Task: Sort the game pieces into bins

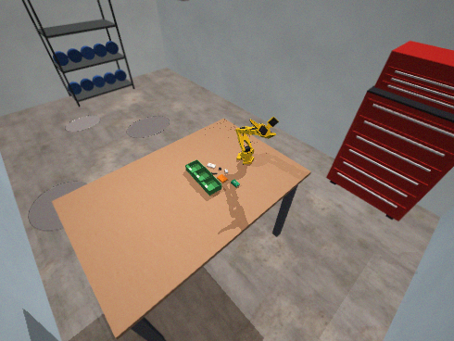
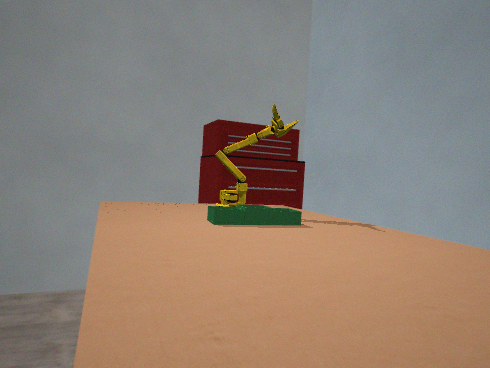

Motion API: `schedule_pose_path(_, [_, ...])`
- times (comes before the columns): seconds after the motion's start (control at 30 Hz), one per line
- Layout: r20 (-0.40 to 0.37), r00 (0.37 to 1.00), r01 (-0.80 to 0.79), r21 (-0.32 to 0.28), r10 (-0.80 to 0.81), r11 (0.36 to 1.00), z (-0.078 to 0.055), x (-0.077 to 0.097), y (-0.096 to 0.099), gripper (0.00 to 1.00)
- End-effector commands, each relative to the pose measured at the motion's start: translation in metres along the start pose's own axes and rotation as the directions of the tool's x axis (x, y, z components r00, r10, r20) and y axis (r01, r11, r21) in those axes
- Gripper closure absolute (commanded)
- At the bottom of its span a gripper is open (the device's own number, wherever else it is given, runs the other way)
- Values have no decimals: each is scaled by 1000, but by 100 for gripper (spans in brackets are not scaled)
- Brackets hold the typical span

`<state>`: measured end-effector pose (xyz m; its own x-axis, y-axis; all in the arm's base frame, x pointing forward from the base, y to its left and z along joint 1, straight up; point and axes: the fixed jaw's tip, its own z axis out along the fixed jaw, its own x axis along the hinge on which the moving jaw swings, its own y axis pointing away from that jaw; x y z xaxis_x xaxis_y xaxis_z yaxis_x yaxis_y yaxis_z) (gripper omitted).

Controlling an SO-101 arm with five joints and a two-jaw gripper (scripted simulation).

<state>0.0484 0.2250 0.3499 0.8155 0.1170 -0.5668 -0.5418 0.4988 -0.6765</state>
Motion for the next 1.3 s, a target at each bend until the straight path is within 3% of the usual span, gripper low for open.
schedule_pose_path(0.0, [-52, 998, 46, -15, -46, 999, 0, 13, 0, 0])
schedule_pose_path(0.3, [-195, 968, 138, -104, -156, 985, 0, 50, 12, 0])
schedule_pose_path(0.4, [-190, 971, 124, -110, -143, 986, -1, 48, 14, 0])
schedule_pose_path(0.87, [-362, 888, 193, -266, -283, 945, -13, 99, 29, 0])
schedule_pose_path(0.97, [-358, 893, 180, -271, -273, 946, -14, 98, 32, 0])
schedule_pose_path(1.27, [-440, 829, 182, -370, -345, 911, -28, 126, 38, 0])
